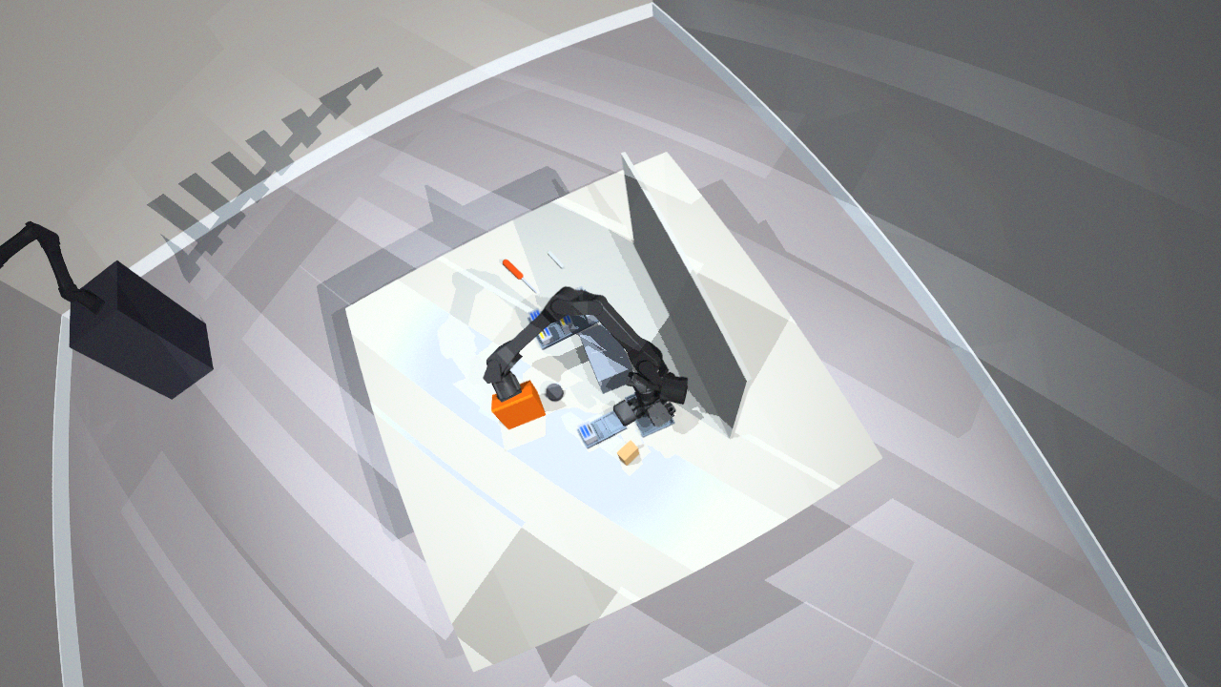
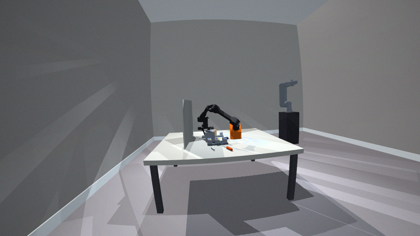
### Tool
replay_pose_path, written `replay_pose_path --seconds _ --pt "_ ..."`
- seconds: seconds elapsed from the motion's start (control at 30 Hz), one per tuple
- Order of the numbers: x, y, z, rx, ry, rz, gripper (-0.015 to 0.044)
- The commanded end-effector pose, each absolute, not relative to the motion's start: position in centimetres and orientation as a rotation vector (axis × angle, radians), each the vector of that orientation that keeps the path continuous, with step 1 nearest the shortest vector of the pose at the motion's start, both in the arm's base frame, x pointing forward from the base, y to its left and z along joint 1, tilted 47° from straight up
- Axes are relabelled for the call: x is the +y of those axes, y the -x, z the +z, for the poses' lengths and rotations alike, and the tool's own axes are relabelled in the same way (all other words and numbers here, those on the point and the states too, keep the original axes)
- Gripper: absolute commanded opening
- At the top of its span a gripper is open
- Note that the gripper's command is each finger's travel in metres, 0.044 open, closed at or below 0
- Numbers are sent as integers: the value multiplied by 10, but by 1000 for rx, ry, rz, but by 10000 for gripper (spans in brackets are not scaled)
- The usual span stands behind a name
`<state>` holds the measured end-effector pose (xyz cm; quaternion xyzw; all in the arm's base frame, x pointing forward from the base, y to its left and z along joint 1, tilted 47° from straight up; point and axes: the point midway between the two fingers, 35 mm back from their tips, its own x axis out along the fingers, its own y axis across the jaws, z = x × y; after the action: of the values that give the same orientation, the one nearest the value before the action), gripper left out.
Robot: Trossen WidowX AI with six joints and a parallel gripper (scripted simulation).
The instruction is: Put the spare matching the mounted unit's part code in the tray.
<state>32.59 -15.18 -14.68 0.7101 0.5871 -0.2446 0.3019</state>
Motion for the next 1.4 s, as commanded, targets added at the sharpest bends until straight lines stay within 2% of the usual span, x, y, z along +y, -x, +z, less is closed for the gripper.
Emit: replay_pose_path --seconds 0.0,0.37,0.63,1.37 --pt "-152 -326 -147 1556 -1883 -648 157" --pt "-152 -326 -147 1556 -1883 -648 440" --pt "-224 -305 -74 1557 -1887 -656 440" --pt "-229 -306 -75 1523 -1901 -661 440"
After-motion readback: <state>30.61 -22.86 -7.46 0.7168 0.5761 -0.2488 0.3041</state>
